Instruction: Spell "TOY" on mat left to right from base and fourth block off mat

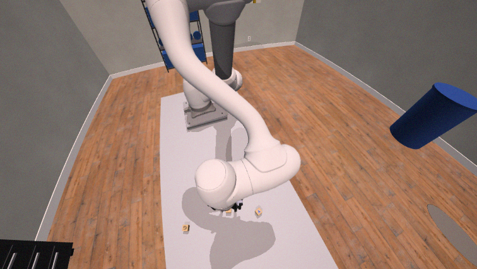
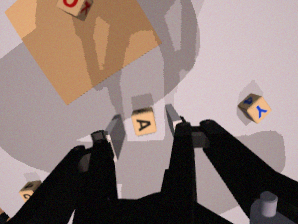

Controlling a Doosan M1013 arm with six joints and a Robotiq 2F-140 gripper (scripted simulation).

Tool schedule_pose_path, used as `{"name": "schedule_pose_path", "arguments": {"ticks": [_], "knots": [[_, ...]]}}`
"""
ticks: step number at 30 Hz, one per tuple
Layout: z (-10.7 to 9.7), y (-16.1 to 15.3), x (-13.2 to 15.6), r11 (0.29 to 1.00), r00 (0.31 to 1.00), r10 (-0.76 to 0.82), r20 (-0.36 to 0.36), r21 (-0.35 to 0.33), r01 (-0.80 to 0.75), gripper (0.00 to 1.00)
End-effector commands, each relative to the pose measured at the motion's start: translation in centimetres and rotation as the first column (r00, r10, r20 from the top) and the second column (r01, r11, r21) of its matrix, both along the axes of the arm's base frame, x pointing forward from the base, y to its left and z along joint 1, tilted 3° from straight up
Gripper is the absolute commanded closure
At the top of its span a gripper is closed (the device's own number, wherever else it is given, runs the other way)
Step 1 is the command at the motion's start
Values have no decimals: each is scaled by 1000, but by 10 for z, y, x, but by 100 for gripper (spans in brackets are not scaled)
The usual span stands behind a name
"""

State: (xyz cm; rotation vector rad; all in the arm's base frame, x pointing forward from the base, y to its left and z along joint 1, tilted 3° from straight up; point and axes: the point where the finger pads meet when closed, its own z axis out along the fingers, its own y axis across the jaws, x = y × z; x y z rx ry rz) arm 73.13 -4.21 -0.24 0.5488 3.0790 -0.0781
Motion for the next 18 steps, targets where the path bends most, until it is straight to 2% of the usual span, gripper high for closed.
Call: {"name": "schedule_pose_path", "arguments": {"ticks": [1,3,4,18], "knots": [[-5,-2,-2,1000,1000,1,-5,-2,-1,63],[-5,-2,-2,1000,1000,1,-5,-2,-1,63],[-5,-2,-2,1000,1000,1,-5,-2,-1,75],[-5,-2,-2,1000,1000,1,-5,-2,-1,75]]}}
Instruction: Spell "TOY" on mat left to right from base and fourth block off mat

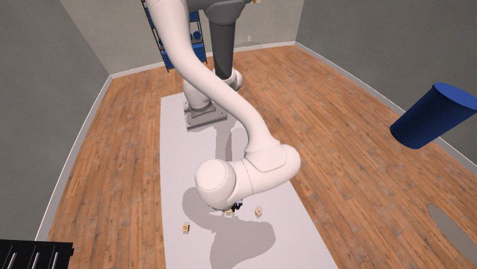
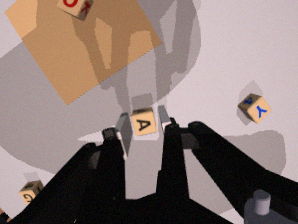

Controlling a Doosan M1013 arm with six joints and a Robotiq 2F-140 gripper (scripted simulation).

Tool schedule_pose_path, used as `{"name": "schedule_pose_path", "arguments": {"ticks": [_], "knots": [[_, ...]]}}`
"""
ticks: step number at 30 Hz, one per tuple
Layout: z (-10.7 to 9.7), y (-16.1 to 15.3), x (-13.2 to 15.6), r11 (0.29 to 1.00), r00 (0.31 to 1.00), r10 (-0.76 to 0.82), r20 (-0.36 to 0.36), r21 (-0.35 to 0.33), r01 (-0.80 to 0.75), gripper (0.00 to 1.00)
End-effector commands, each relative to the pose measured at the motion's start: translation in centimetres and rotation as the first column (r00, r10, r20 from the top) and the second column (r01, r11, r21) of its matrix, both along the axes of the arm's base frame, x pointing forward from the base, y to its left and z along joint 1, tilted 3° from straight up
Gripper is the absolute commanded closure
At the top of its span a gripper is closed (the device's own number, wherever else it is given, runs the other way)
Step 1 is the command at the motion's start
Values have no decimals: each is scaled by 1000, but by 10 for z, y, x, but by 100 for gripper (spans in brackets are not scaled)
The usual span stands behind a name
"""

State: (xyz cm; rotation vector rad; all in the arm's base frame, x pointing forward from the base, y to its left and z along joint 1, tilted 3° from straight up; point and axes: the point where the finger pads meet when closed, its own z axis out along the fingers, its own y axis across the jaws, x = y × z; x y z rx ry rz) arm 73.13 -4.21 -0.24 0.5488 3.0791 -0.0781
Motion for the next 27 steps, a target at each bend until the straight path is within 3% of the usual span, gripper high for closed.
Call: {"name": "schedule_pose_path", "arguments": {"ticks": [1,2,3,27], "knots": [[-5,-2,-2,1000,1000,1,-5,-2,-1,75],[-5,-2,-2,1000,1000,1,-5,-2,-1,75],[-5,-2,-2,1000,1000,1,-5,-2,-1,87],[-5,-2,-2,1000,1000,1,-5,-2,-1,87]]}}
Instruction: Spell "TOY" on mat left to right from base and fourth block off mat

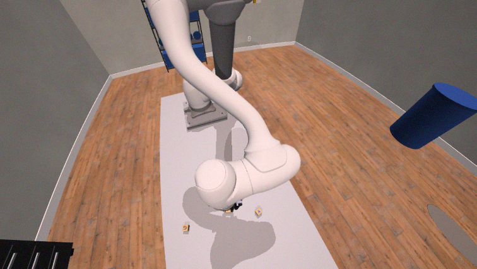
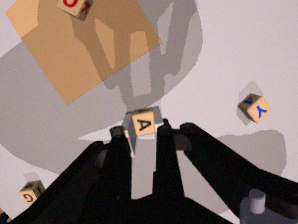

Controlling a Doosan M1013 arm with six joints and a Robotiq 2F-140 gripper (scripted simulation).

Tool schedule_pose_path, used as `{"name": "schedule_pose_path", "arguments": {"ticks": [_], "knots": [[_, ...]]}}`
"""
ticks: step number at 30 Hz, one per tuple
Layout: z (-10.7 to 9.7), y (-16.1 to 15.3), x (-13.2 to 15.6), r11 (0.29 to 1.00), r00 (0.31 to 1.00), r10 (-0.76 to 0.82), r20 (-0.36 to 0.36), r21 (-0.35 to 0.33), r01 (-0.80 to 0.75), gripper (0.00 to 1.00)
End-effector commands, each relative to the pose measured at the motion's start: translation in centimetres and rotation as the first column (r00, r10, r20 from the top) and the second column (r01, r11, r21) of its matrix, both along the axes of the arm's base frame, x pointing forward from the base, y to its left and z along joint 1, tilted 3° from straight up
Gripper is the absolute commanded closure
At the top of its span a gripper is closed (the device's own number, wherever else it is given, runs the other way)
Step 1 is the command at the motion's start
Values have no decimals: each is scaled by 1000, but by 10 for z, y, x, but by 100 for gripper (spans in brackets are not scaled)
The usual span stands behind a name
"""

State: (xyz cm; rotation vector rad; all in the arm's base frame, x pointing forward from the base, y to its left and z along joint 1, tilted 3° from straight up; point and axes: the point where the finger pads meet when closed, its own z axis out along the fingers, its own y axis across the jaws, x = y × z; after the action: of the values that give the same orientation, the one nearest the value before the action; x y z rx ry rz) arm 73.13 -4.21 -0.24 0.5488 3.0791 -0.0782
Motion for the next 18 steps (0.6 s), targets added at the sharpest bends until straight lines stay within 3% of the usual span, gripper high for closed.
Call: {"name": "schedule_pose_path", "arguments": {"ticks": [1,12,18], "knots": [[-5,-2,-2,1000,1000,1,-5,-2,-1,87],[-4,-2,-2,1000,1000,1,-5,-2,-1,87],[20,-1,-2,1000,1000,1,-5,-2,-1,87]]}}
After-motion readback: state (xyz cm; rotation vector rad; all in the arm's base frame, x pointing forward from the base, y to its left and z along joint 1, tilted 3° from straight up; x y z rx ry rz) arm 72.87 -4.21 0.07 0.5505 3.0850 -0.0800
